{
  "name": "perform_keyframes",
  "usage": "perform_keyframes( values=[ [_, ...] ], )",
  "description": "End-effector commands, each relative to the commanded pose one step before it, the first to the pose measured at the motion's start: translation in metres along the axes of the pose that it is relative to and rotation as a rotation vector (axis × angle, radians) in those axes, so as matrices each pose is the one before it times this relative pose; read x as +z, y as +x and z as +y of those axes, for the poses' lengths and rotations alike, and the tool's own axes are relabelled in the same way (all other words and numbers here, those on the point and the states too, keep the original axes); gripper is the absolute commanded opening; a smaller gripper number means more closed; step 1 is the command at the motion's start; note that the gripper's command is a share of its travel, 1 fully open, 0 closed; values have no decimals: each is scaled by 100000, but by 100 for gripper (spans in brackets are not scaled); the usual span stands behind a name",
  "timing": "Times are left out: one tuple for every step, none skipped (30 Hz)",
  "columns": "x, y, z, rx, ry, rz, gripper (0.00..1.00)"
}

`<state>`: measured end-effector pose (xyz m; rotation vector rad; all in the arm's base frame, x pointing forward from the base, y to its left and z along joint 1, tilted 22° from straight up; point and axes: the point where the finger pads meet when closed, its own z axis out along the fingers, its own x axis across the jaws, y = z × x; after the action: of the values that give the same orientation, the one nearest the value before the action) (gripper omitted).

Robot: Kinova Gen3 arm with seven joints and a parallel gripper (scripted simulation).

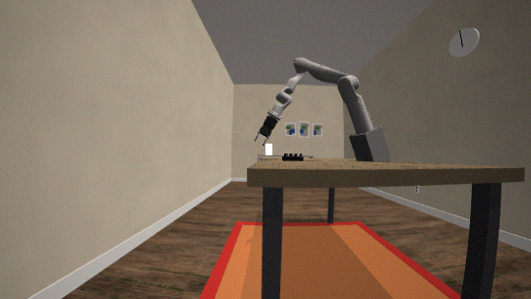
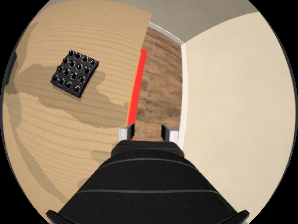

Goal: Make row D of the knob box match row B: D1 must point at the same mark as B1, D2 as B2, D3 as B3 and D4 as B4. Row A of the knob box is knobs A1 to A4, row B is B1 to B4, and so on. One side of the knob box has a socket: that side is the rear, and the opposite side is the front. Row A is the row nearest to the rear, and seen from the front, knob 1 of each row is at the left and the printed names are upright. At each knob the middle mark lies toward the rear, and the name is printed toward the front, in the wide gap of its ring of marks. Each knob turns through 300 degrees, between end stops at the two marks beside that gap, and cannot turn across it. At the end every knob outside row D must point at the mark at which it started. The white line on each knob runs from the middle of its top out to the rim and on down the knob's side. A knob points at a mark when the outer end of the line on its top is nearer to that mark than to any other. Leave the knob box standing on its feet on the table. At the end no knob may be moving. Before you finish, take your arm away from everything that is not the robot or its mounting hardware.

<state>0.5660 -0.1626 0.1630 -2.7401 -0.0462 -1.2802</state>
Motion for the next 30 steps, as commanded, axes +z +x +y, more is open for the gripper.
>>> perform_keyframes(
  values=[
    [-9, -236, -596, 662, -121, -1242, 100],
    [0, 0, 0, 0, 0, 0, 100],
    [18, 212, 189, 97, -293, 318, 100],
    [2, 24, 22, 11, -34, 37, 100],
    [0, 0, 0, 0, 0, 0, 100],
    [0, 0, 0, 0, 0, 0, 100],
    [-21, -865, -806, 1467, 427, -2169, 100],
    [2, -414, -366, 1005, 35, -1167, 100],
    [0, 0, 0, 0, 0, 0, 100],
    [0, 0, 0, 0, 0, 0, 100],
    [0, 0, 0, 0, 0, 0, 100],
    [12, 152, 123, 71, -190, 229, 100],
    [6, 67, 54, 32, -84, 101, 100],
    [0, 4, 3, 2, -5, 6, 100],
    [0, 0, 0, 0, 0, 0, 100],
    [0, 0, 0, 0, 0, 0, 100],
    [-25, -867, -715, 1407, 282, -2116, 100],
    [0, 0, 0, 0, 0, 0, 100],
    [0, 0, 0, 0, 0, 0, 100],
    [-3, -422, -328, 964, -26, -1143, 100],
    [0, 0, 0, 0, 0, 0, 100],
    [0, 0, 0, 0, 0, 0, 100],
    [11, 146, 107, 70, -165, 219, 100],
    [6, 80, 58, 38, -90, 120, 100],
    [1, 8, 6, 4, -9, 12, 100],
    [0, 0, 0, 0, 0, 0, 100],
    [0, 0, 0, 0, 0, 0, 100],
    [-32, -887, -647, 1337, 177, -2090, 100],
    [-7, -426, -291, 925, -82, -1115, 100],
    [0, 0, 0, 0, 0, 0, 100]
  ],
)
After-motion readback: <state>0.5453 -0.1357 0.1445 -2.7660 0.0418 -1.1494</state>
